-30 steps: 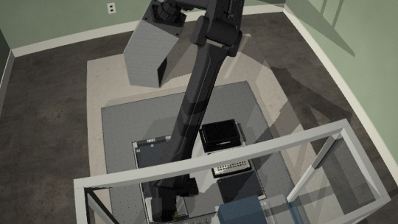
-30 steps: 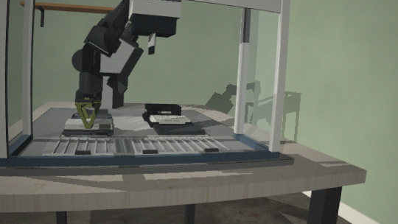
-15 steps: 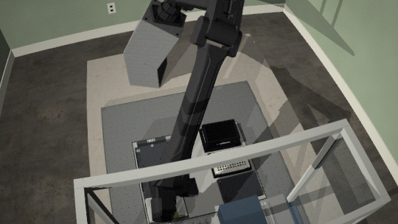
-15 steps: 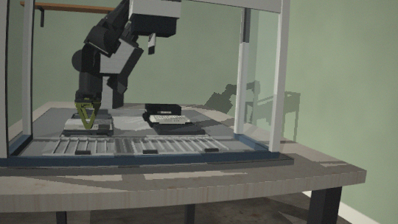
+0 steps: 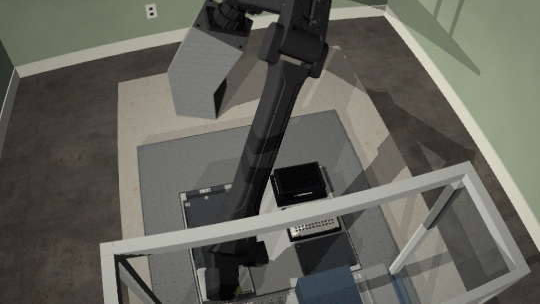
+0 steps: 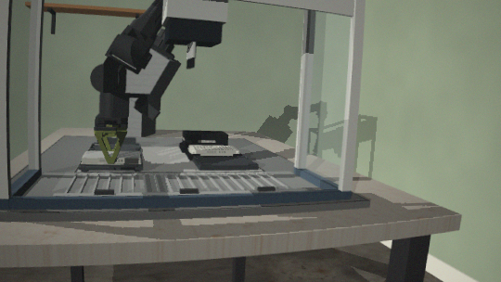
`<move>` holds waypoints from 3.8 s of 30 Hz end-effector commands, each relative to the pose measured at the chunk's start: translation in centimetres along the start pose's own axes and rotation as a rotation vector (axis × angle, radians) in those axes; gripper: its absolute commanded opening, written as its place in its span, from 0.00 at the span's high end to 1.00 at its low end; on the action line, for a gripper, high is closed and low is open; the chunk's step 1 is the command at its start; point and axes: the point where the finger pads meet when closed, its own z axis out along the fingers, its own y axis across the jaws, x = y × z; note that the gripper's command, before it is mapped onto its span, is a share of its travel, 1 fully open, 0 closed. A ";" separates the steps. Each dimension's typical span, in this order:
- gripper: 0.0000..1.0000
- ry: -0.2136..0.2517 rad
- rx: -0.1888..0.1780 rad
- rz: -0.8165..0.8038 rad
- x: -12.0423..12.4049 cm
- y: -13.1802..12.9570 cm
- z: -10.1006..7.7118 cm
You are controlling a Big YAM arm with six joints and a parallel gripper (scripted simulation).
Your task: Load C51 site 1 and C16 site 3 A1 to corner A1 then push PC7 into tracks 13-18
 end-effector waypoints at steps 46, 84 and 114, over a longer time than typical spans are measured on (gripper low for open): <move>0.04 0.009 0.037 0.000 0.6 -1.3 -3.5; 0.00 0.004 0.038 0.014 -6.3 3.1 -9.2; 0.00 -0.005 0.033 0.018 -19.0 15.3 -9.0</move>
